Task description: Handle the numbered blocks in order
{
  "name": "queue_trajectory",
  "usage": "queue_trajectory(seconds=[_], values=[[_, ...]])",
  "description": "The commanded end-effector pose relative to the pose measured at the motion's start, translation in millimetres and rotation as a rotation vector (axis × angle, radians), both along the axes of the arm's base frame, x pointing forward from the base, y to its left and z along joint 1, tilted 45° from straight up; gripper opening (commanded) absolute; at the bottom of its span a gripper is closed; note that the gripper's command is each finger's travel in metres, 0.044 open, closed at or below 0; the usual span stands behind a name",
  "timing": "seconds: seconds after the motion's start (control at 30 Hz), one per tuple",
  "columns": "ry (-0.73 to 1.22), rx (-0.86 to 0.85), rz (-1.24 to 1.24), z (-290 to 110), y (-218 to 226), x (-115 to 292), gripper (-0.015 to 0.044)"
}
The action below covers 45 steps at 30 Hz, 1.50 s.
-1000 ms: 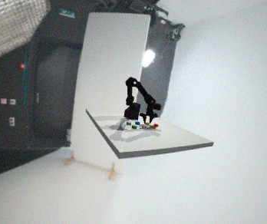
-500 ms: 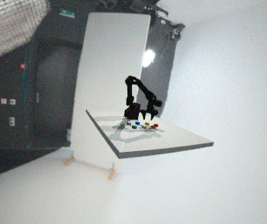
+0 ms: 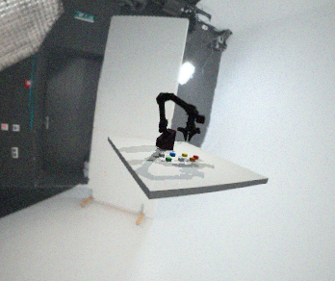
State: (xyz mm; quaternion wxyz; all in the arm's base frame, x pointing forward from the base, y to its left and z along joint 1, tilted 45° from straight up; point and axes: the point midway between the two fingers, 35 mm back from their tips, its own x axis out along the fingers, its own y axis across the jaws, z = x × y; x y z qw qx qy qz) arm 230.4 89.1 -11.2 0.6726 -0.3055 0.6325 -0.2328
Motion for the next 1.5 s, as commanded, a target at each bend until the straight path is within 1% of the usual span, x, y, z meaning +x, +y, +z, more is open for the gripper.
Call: queue_trajectory(seconds=[0.0,0.2,0.47,0.67,0.73,0.8,0.87,1.0,1.03,1.47], values=[[-0.005,0.007,-0.006,3.4,3.5,0.1,0.0120],[-0.005,0.008,-0.006,0.5,8.2,4.4,0.0120],[-0.009,0.012,-0.006,-43.0,59.1,46.3,0.0120],[-0.009,0.012,-0.006,-44.1,60.1,47.0,0.0120],[-0.009,0.013,-0.005,-54.5,51.3,49.7,0.0173],[-0.010,0.012,-0.005,-82.0,24.9,54.3,0.0225],[-0.010,0.009,-0.006,-99.7,5.5,54.9,0.0278],[-0.011,0.009,-0.006,-101.8,3.1,54.8,0.0383],[-0.011,0.009,-0.006,-101.8,3.1,54.8,0.0400],[-0.011,0.008,-0.005,-113.8,-8.5,56.9,0.0400]])
